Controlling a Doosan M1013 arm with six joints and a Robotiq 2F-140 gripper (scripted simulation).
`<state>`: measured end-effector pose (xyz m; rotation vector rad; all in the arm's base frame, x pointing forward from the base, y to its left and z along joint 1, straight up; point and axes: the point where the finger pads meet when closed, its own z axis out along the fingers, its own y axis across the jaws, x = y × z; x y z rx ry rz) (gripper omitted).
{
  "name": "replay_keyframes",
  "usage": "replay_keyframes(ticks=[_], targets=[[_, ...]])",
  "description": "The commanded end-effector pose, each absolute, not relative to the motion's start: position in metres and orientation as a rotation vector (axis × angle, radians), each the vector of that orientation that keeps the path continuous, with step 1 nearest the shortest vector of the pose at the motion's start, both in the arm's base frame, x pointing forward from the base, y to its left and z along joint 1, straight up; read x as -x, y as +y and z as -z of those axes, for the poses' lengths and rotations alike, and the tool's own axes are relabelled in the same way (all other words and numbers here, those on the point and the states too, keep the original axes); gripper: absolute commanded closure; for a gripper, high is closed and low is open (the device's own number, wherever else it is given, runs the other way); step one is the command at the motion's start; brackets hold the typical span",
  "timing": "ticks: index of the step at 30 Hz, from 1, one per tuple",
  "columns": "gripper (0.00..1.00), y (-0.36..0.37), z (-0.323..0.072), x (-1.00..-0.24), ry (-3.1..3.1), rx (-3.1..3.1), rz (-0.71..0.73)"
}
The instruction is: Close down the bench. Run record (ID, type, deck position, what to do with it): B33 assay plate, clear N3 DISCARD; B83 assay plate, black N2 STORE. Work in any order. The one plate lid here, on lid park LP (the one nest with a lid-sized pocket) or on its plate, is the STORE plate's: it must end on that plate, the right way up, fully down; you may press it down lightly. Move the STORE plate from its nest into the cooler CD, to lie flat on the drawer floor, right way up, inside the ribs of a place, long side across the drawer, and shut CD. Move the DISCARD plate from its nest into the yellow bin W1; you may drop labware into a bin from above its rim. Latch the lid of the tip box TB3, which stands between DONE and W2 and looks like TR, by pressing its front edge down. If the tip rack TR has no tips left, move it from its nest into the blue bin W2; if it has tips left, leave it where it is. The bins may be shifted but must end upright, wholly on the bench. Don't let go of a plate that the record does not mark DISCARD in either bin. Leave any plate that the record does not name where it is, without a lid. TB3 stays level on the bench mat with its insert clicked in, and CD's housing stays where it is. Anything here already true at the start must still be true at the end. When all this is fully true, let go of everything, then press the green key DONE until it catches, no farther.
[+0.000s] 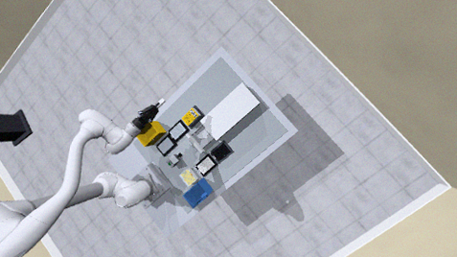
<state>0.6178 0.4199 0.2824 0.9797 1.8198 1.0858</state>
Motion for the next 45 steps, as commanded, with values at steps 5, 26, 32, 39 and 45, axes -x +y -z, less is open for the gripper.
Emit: replay_keyframes(ticks=[5,26,32,39,45], targets=[[1.00,0.408,-0.258,-0.621,1.888,-1.226,-1.194],[1.00,0.354,-0.213,-0.606,1.867,-1.978,-1.146],[1.00,0.337,-0.204,-0.600,1.821,-2.135,-1.093],[1.00,0.311,-0.194,-0.589,1.723,-2.360,-0.991],[1.00,0.290,-0.187,-0.580,1.638,-2.501,-0.911]])
